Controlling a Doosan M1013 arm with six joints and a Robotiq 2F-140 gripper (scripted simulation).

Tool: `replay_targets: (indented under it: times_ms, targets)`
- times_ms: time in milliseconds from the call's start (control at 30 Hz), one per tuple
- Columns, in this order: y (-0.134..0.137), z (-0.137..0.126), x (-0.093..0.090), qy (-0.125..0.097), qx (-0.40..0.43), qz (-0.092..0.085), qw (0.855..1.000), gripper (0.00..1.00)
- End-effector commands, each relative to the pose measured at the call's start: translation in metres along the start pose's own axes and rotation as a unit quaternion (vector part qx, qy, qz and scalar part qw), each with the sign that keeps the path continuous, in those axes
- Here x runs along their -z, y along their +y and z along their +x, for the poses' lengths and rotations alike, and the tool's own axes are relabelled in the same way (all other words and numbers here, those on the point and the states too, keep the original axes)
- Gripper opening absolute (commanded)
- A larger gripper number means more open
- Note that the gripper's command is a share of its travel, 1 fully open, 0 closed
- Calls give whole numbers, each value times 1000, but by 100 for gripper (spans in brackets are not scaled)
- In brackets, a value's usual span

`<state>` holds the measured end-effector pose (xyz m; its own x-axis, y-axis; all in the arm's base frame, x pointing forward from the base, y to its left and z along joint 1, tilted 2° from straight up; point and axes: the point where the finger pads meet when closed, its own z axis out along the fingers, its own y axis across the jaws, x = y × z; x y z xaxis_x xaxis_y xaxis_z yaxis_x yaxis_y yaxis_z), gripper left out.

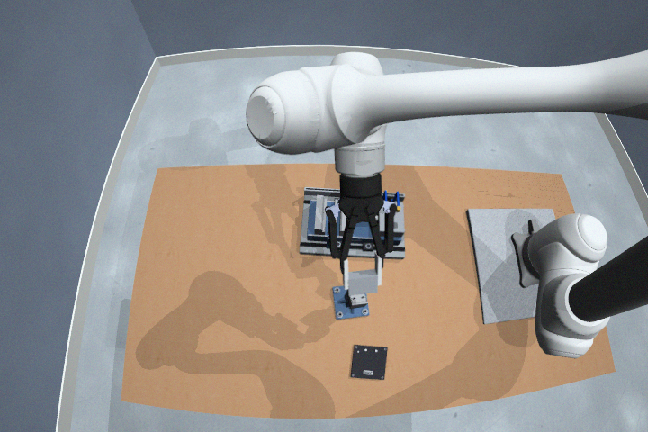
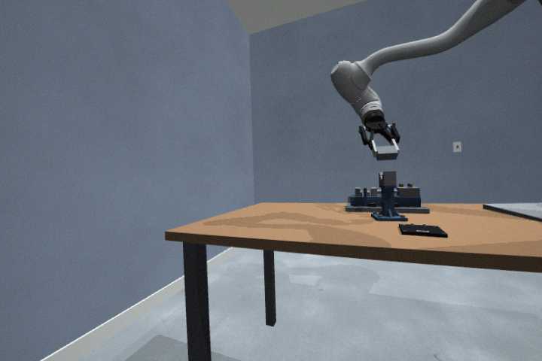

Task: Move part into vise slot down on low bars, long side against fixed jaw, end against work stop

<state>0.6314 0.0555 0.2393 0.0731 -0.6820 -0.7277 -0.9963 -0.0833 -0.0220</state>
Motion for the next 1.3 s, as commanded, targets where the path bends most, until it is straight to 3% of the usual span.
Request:
replay_targets:
  times_ms: [0, 1267]
  targets:
    - [0, 1, -1, 0, 0, 0, 1000, 0]
    - [0, 27, -27, 0, 0, 0, 1000, 0]
